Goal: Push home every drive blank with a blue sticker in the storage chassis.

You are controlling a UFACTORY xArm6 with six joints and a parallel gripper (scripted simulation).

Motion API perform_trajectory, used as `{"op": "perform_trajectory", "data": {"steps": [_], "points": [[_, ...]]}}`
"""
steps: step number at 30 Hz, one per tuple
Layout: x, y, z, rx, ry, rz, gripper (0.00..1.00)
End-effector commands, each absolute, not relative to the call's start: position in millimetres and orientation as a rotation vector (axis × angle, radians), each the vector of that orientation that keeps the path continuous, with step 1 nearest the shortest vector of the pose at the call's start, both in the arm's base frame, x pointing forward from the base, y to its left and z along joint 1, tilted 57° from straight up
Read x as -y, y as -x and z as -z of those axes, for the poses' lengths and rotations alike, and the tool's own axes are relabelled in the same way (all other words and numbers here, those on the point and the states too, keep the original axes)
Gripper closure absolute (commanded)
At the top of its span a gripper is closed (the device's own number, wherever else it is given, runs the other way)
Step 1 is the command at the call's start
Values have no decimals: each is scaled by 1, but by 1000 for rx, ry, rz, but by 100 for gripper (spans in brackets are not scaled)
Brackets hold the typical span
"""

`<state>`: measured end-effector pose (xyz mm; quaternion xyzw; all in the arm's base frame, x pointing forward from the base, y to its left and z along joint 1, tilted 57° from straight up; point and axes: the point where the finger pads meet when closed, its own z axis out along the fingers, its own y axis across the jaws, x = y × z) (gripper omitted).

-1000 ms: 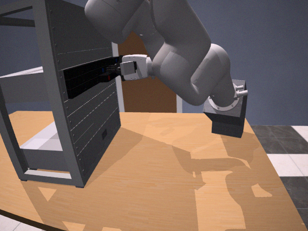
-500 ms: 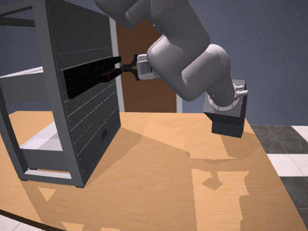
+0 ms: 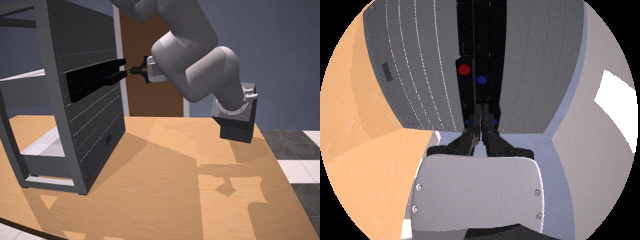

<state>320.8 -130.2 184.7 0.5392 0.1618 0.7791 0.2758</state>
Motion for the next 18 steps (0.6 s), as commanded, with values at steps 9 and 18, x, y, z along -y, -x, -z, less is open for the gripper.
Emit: {"op": "perform_trajectory", "data": {"steps": [9,18], "points": [[145,-332,-152,-436,-1445,-2093,100],[165,-348,-104,-436,-1445,-2093,100]]}}
